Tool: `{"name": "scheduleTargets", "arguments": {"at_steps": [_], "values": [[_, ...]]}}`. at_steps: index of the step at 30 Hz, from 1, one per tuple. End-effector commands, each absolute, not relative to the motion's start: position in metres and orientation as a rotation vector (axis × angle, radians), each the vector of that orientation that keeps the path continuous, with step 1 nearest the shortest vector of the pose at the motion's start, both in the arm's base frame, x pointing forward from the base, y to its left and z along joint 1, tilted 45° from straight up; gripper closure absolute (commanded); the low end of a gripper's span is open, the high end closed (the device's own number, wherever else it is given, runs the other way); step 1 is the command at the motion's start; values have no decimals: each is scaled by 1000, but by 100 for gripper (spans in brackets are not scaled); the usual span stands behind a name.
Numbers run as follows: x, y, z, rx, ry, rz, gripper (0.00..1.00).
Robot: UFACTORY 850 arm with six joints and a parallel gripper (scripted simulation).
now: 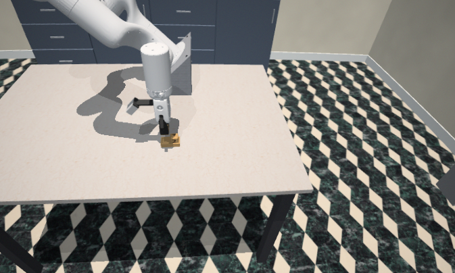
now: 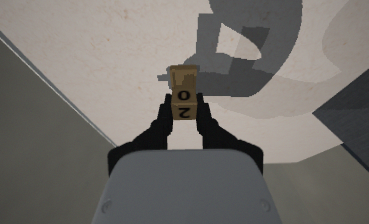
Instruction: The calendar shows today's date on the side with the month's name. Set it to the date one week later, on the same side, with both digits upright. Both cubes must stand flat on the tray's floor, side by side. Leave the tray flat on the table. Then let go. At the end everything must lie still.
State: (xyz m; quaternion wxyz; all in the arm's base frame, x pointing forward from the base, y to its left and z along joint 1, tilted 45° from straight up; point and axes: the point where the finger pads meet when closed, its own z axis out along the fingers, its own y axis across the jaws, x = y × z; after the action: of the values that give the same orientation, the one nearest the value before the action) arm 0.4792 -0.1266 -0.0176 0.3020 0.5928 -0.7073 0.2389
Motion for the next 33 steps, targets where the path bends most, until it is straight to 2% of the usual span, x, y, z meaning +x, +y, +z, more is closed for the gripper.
{"name": "scheduleTargets", "arguments": {"at_steps": [1,33], "values": [[480,-131,-22,1573,-1877,637,73],[479,-136,-27,1573,-1877,637,73]]}}
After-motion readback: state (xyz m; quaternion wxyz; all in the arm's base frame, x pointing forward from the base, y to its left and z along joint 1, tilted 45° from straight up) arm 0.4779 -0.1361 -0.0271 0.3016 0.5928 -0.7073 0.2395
